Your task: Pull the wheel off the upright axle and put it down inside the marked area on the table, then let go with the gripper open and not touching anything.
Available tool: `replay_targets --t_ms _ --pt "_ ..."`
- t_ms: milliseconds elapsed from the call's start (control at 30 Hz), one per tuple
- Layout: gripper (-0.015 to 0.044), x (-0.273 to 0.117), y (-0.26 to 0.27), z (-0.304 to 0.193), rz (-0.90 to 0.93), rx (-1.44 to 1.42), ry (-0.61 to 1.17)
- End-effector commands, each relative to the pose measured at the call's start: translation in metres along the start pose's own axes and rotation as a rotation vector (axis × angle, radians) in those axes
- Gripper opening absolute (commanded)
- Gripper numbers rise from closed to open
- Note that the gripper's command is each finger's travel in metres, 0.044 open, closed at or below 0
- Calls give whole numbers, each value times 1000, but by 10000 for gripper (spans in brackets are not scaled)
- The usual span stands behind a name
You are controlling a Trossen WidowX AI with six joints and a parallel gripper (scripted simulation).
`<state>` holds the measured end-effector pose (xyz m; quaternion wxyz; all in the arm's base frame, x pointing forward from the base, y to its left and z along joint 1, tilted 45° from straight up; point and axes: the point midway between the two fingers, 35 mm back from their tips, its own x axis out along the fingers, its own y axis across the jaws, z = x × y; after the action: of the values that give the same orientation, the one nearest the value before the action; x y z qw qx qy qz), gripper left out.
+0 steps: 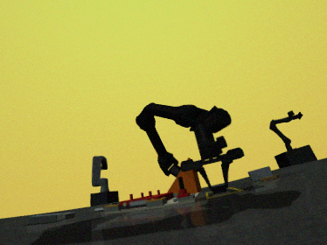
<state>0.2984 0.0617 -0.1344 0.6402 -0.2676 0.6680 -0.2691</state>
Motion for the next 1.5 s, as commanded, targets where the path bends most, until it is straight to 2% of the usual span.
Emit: replay_targets --t_ms 0,200,400,533,600,700,733,900,1467 --pt "131 -1 0 0 0 1 -1" --pt "289 -3 0 1 0 1 -2" --pt "300 -53 1 0 4 -4 -15" --pt "300 -60 0 -1 4 -4 -17" --pt "352 -57 -1 -8 0 -12 -16" --pt "431 -80 -12 -37 4 -11 -15" --pt "440 -87 -17 -48 5 -11 -15" --pt "440 -107 -35 -86 4 -8 -13" --pt "440 -107 -35 -86 4 -8 -13"
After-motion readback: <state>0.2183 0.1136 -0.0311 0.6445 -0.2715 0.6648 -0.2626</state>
